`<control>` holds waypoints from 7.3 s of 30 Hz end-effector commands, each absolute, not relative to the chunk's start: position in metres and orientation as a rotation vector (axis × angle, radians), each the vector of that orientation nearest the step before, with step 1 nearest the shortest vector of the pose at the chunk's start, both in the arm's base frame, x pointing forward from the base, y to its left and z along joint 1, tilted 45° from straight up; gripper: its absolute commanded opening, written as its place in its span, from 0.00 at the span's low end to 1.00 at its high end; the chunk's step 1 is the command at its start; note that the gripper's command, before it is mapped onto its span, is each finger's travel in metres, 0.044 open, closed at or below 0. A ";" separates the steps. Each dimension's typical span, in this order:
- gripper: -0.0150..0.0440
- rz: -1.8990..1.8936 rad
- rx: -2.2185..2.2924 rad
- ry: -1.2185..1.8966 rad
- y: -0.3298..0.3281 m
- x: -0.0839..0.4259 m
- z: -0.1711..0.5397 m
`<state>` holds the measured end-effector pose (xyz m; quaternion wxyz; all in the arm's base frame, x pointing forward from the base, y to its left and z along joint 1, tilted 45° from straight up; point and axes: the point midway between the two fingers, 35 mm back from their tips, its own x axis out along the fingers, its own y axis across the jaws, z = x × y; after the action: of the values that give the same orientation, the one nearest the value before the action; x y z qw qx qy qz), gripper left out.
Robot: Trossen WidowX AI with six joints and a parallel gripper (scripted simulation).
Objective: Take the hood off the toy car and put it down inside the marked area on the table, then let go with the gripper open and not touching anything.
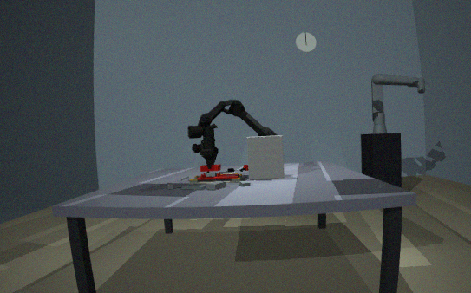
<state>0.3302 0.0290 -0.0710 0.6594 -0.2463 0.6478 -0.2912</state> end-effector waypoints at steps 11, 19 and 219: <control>0.25 -0.652 -0.555 1.460 0.053 0.332 -0.045; 0.25 -0.647 -0.548 1.463 0.034 0.336 -0.022; 0.25 -0.667 -0.560 1.460 -0.152 0.298 0.051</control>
<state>0.2979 -0.1513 0.0531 0.6605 -0.2460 0.6443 -0.2968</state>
